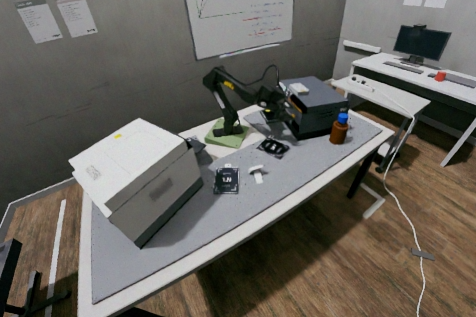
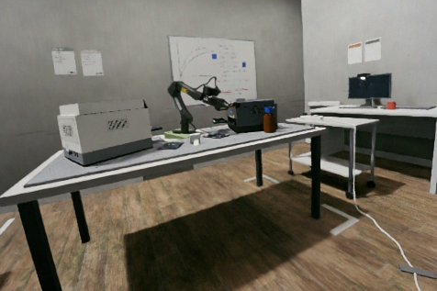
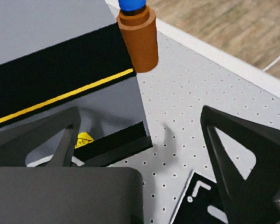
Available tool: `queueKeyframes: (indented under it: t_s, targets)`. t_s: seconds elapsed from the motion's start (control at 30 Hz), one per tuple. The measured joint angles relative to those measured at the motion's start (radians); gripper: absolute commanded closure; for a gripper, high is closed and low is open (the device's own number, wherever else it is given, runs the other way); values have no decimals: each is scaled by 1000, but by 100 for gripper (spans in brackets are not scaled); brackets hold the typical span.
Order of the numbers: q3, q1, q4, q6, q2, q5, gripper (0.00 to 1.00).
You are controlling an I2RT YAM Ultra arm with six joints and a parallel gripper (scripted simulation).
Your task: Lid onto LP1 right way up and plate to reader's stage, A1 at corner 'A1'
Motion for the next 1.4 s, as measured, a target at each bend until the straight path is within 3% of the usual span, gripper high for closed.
queueKeyframes:
  t_s: [1.4]
  targets:
    - [497, 84, -766, 780, 212, 262, 0]
